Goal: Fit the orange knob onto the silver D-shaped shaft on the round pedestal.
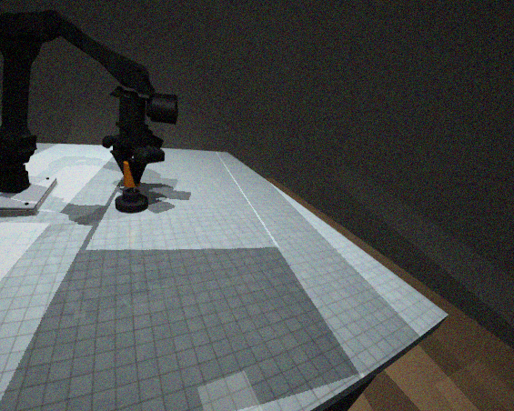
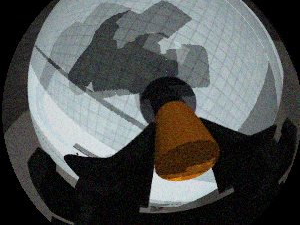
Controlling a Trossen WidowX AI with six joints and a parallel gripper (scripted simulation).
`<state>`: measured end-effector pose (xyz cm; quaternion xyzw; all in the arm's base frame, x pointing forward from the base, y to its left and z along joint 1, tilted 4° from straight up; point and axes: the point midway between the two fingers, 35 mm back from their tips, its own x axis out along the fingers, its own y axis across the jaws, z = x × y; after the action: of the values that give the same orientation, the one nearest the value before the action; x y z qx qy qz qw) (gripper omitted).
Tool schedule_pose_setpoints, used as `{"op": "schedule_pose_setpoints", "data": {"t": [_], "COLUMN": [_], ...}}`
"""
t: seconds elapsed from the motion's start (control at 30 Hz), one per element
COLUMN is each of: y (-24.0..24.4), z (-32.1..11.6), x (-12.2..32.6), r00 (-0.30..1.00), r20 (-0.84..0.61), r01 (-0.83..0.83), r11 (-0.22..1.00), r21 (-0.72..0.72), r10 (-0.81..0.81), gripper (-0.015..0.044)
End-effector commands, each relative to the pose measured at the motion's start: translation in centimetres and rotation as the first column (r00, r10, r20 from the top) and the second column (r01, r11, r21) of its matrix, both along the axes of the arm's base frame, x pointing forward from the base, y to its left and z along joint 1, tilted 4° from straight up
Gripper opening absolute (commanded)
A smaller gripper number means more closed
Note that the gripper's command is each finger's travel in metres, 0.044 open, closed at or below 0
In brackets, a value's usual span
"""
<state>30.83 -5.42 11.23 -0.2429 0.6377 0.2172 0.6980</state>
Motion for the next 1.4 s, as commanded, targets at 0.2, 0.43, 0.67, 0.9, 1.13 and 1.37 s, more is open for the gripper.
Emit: {"op": "schedule_pose_setpoints", "data": {"t": [0.2,0.43,0.67,0.9,1.13,1.37], "y": [-0.02,0.01,0.05,0.09,0.12,0.11], "z": [-0.22,-0.22,-0.33,-0.01,0.2,0.23], "x": [0.24,0.06,-0.17,-0.42,-0.66,-0.64], "r00": [1.0,1.0,1.0,1.0,0.995,0.976], "r20": [0.005,0.005,0.005,0.005,0.004,0.003], "r01": [0.012,0.012,0.012,0.012,0.098,0.219], "r11": [1.0,1.0,1.0,1.0,0.995,0.976], "r21": [0.001,0.001,0.001,0.001,0.009,0.021], "r10": [-0.012,-0.012,-0.012,-0.012,-0.098,-0.219], "gripper": [0.0,0.0,0.0,0.0,0.0,0.0]}}
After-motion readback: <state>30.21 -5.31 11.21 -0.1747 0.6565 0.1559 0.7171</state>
